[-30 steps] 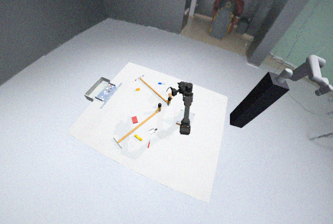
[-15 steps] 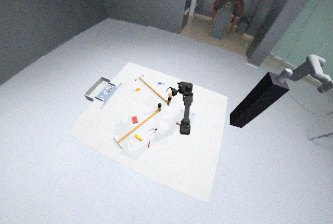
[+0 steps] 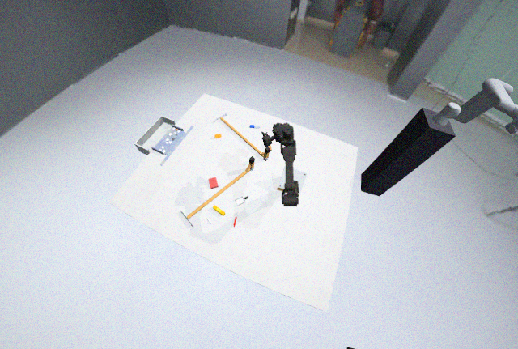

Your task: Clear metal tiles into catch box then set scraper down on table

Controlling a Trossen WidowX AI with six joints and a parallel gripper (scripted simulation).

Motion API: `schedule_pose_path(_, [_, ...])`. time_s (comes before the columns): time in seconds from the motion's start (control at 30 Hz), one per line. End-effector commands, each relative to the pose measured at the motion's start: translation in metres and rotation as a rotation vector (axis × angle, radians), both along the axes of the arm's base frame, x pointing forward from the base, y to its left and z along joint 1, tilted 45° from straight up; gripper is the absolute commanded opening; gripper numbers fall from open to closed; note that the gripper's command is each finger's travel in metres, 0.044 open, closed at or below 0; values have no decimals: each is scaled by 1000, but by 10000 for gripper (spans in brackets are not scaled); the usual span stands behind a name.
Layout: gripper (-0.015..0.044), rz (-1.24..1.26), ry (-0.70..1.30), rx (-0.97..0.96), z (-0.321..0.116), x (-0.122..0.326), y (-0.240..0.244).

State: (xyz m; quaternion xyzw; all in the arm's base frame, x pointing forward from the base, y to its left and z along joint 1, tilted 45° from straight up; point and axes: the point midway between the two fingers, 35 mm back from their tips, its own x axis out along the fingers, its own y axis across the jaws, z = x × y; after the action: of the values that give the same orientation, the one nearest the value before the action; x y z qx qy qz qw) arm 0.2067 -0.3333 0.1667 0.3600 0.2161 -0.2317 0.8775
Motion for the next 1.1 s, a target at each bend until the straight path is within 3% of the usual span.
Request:
schedule_pose_path(0.0, [440, 4, 15, -34, 5, 15, 3])
schedule_pose_path(1.07, [440, 35, 6, -259, 44, 121, 50])
